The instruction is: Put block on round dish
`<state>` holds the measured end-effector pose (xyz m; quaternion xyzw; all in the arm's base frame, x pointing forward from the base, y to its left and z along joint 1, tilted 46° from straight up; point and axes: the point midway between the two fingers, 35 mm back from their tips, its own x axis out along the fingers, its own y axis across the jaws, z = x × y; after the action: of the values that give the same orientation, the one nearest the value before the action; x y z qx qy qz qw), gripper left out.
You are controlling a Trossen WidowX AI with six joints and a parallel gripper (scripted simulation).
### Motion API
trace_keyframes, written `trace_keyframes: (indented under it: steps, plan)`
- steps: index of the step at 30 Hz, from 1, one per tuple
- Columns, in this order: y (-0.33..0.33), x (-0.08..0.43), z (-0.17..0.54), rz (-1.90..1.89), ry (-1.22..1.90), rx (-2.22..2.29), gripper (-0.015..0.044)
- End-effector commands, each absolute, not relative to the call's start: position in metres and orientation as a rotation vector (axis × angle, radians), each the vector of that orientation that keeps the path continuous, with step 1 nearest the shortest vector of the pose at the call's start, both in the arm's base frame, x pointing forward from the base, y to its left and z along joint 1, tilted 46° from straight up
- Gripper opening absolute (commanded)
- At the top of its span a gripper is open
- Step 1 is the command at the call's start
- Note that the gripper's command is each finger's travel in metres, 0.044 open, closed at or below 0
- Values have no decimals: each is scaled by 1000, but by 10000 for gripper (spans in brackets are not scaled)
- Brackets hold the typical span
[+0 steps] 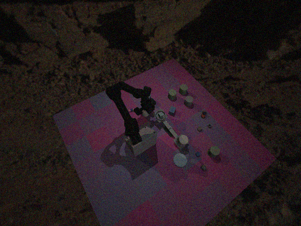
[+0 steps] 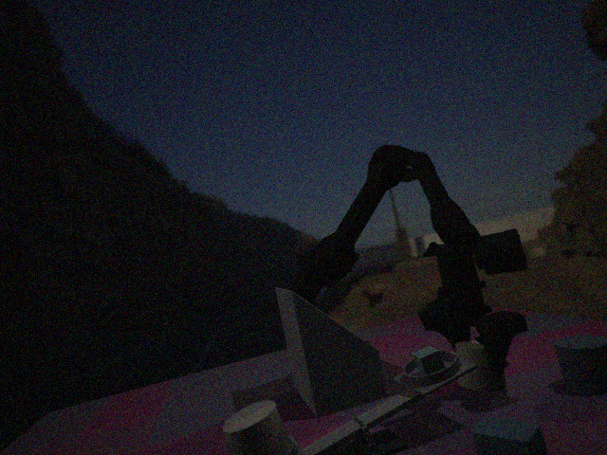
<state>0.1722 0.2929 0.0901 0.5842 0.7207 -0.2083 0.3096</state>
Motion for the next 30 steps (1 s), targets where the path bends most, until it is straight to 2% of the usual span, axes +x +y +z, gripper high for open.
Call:
trace_keyframes:
  steps: [1, 2, 5, 11, 18, 30]
  plan:
    - [291, 173, 92, -549, 1903, 1541, 420]
    - [285, 175, 98, -550, 1902, 1541, 440]
    - [256, 179, 125, -552, 1897, 1543, 440]
    - [254, 180, 127, -552, 1896, 1543, 440]
    - [242, 196, 135, -438, 1813, 1504, 260]
    - [231, 210, 129, -92, 1770, 1237, 260]
